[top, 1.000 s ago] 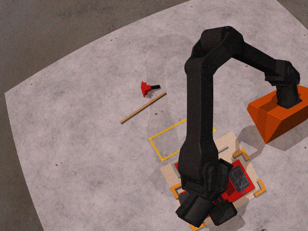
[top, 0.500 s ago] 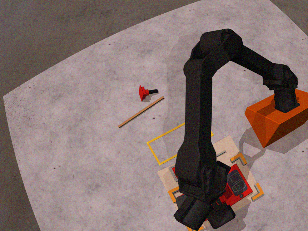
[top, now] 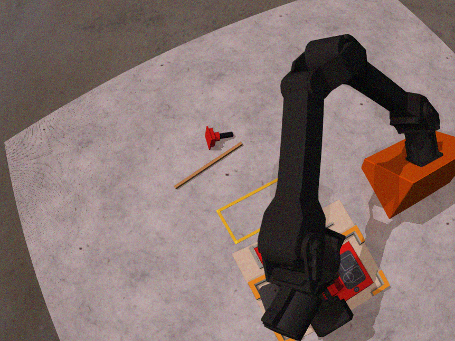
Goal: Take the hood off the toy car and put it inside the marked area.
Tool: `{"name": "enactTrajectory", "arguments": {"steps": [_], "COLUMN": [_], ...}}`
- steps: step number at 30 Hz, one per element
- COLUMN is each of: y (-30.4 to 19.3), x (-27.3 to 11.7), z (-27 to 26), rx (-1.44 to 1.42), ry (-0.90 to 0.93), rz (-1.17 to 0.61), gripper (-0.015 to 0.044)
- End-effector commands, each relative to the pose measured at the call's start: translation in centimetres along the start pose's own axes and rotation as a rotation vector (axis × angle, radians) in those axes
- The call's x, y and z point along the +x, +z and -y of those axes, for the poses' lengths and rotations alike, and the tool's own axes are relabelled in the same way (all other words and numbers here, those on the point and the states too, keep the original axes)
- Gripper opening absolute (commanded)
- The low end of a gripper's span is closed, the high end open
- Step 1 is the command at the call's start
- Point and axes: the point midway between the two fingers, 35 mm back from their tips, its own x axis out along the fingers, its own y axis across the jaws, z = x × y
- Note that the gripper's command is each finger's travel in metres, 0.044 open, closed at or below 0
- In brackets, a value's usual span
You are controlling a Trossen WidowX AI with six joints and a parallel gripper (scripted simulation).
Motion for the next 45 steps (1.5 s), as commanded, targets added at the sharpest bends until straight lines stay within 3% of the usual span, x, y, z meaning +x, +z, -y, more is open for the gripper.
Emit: {"name": "enactTrajectory", "arguments": {"steps": [1,23,45], "y": [0.0,0.0,-3.0], "x": [0.2,-0.7,-0.8], "z": [0.2,10.2,20.0], "rx": [-0.001,-0.001,0.000], "ry": [-0.001,0.011,0.000], "rz": [-0.003,0.001,-0.003], "gripper": [0.0000,0.0000,0.0000]}}
